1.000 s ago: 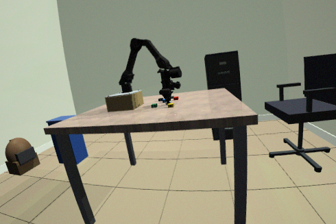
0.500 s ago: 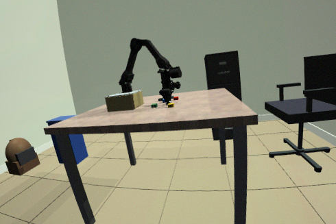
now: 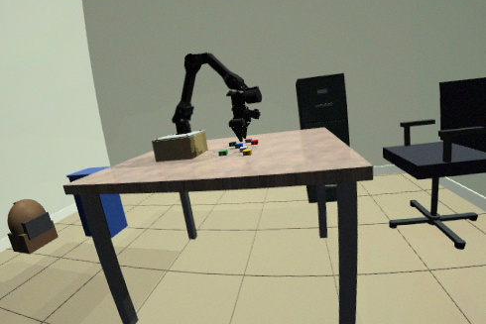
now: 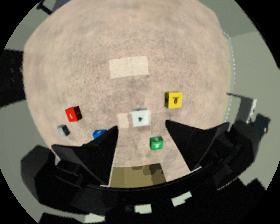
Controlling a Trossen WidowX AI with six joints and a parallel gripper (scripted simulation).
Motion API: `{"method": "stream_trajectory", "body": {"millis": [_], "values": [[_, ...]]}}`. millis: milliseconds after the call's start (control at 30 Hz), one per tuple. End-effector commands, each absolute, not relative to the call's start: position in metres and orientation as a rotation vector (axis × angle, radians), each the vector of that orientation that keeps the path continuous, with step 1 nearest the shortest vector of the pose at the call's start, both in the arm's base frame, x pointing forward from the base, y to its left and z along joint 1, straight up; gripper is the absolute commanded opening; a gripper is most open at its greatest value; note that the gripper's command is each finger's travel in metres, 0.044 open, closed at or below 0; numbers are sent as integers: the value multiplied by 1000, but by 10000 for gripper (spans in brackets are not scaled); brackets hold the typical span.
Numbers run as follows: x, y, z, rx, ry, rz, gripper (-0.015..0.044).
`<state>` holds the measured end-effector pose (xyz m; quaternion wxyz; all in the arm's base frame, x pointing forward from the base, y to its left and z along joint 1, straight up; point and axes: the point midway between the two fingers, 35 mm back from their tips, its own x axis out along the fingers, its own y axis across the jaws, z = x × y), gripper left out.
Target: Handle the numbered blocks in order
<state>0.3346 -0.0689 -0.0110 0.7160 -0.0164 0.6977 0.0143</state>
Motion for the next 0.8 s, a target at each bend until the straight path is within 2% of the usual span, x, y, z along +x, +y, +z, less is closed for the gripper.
{"method": "stream_trajectory", "body": {"millis": [0,67,233,533,767], "values": [[336,-70,34,-42,1538,34,295],[333,-69,60,-42,1538,34,242],[333,-69,64,-42,1538,34,120],[331,-70,64,-42,1538,34,120],[254,-107,61,-45,1546,31,120]]}}
